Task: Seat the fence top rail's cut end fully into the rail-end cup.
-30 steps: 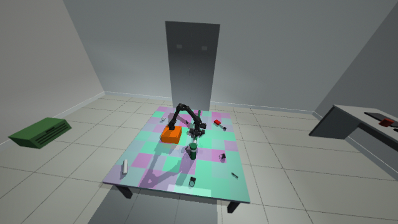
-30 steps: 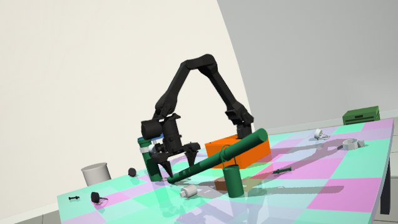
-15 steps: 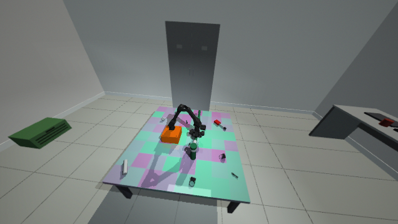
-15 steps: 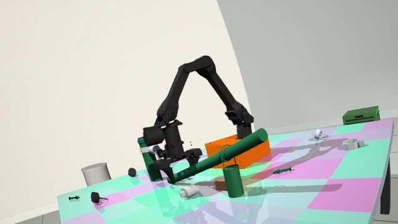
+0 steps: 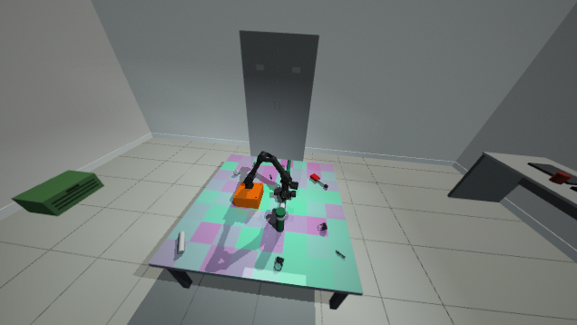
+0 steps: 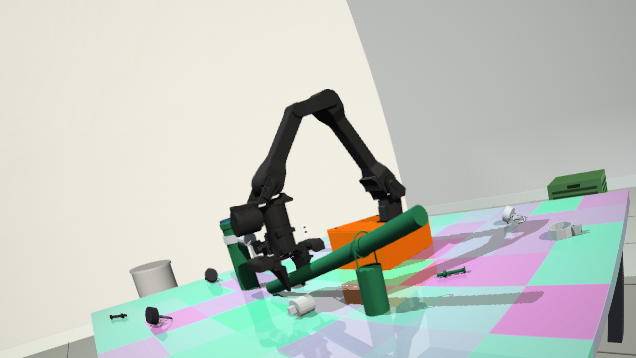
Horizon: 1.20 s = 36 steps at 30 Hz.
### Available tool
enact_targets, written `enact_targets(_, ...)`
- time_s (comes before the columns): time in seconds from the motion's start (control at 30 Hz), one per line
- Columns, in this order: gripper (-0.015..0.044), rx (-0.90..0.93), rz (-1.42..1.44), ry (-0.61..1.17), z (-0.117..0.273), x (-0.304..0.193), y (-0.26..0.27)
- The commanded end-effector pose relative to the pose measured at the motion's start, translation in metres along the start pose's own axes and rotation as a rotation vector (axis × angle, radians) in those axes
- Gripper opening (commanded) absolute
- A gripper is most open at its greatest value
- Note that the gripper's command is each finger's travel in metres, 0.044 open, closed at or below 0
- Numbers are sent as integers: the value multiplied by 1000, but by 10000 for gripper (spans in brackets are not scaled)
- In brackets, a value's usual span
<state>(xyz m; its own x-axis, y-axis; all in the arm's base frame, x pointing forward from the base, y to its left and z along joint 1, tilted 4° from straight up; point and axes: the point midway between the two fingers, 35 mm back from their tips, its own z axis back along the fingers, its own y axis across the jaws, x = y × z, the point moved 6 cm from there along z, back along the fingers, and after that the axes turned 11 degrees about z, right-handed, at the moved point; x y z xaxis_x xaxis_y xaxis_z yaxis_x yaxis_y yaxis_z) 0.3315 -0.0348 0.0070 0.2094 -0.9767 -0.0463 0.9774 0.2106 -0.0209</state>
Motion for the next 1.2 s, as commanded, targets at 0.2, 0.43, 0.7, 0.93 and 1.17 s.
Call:
enact_targets(0.2,104,-1,-6,-2,0,0,0)
enact_targets(0.43,0,-5,-6,-15,8,0,0)
enact_targets(0.7,0,-48,-5,-192,53,-1,2)
enact_targets(0.93,0,-70,-7,-329,90,-3,-1)
enact_targets(1.17,0,-72,1,-309,85,-5,-1)
